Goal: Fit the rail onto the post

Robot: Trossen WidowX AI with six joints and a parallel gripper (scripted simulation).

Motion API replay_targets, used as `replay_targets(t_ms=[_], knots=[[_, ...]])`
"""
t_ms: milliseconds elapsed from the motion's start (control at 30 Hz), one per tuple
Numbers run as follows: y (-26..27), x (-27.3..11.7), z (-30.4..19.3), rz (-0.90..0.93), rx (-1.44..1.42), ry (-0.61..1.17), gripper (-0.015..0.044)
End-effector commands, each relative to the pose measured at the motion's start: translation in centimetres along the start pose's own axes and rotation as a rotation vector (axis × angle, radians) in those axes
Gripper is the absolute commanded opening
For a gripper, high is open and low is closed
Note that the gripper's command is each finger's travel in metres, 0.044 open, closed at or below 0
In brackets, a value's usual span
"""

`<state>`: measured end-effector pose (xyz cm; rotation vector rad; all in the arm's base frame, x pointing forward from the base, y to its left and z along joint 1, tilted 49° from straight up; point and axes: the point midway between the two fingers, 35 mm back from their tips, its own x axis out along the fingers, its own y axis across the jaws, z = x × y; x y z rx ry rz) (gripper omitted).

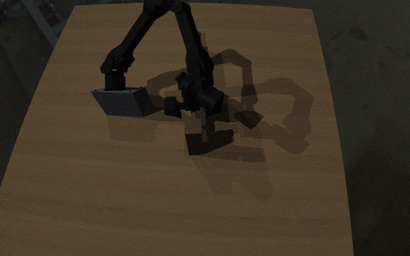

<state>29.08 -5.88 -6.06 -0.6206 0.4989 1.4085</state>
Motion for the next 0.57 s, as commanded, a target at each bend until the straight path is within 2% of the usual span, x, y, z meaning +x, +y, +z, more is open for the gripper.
replay_targets(t_ms=[0,533], knots=[[0.01,-1.96,1.91,-0.006,-0.008,0.006,0.044],[0.07,-2.6,2.6,-0.008,-0.009,0.007,0.044]])
